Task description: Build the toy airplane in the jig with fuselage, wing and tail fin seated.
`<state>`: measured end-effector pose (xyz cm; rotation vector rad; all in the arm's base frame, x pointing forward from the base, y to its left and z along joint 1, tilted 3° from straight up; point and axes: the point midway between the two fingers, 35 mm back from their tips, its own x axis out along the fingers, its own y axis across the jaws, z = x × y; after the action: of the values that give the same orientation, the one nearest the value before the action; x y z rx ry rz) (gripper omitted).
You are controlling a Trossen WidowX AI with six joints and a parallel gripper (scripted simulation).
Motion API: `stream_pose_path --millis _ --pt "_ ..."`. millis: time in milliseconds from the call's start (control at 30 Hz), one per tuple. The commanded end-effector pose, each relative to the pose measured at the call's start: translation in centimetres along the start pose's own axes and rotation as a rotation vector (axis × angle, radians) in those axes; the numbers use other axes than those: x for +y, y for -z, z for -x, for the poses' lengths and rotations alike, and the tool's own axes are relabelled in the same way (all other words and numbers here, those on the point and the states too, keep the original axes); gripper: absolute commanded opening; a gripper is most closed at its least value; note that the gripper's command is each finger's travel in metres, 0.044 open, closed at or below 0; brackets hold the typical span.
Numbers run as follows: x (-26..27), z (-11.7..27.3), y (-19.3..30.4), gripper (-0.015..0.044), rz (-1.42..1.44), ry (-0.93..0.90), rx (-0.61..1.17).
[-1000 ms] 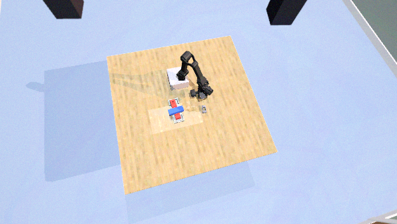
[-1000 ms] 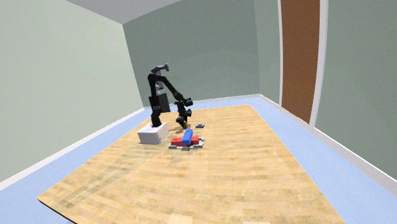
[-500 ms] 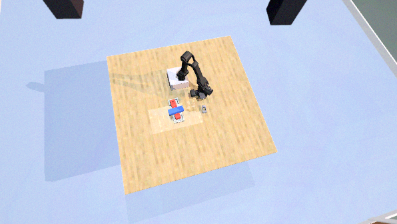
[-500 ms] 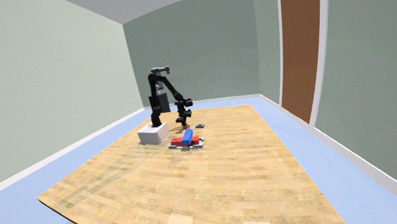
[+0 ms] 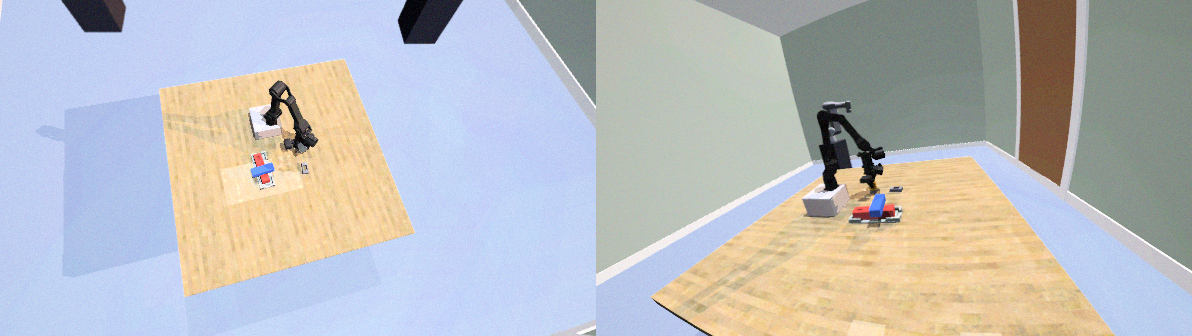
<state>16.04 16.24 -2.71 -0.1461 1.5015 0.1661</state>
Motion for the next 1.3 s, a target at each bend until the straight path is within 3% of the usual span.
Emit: stream_pose_path --millis 0,1267 --pt "0.2 0.9 -0.3 0.0 0.012 -0.008 -0.003" --pt "0.3 12.3 -0.2 0.0 -0.024 0.001 -0.001"
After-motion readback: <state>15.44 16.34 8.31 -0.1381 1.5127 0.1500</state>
